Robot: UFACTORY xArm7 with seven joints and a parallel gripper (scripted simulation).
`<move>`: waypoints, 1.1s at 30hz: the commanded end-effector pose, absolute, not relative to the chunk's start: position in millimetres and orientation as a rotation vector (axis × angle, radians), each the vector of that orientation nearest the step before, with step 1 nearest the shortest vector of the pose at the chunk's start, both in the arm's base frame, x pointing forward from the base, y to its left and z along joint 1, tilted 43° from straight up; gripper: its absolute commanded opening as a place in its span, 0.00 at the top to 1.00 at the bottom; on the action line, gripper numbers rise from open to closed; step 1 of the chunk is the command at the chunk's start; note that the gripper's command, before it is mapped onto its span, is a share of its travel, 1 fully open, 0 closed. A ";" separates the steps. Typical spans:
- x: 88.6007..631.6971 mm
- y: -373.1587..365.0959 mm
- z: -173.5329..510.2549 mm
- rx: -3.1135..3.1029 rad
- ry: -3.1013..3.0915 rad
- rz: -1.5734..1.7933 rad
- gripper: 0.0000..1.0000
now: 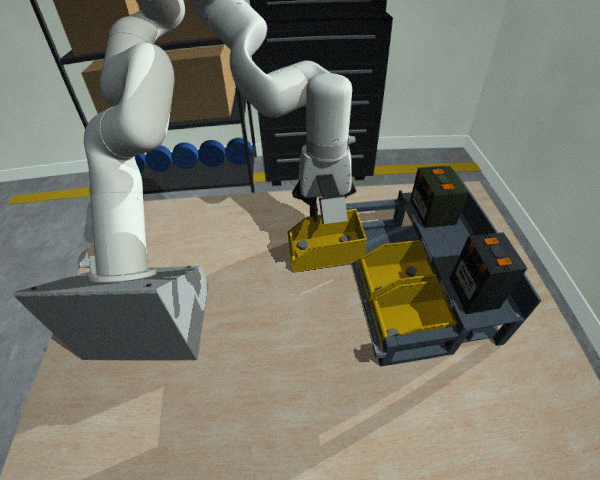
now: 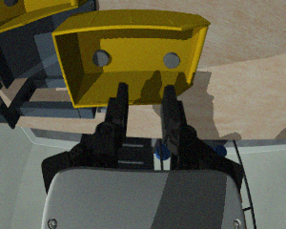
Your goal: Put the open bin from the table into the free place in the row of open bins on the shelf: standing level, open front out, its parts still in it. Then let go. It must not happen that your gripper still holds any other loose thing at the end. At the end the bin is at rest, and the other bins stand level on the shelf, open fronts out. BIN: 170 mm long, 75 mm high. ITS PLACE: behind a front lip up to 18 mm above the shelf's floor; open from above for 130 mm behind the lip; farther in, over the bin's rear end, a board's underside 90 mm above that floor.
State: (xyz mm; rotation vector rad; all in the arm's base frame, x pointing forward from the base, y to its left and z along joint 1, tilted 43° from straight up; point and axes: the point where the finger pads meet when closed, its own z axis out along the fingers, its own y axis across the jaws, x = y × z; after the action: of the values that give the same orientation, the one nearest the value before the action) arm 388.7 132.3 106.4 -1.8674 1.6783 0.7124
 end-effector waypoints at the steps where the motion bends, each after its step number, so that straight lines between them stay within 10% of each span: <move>1: 384.3 129.6 109.3 -1.861 1.686 0.680 0.67; 33: 297.5 134.4 92.5 -1.862 1.686 0.681 0.67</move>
State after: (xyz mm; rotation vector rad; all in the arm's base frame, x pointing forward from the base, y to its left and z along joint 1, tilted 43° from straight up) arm 303.4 136.0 91.9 -1.8657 1.6776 0.6979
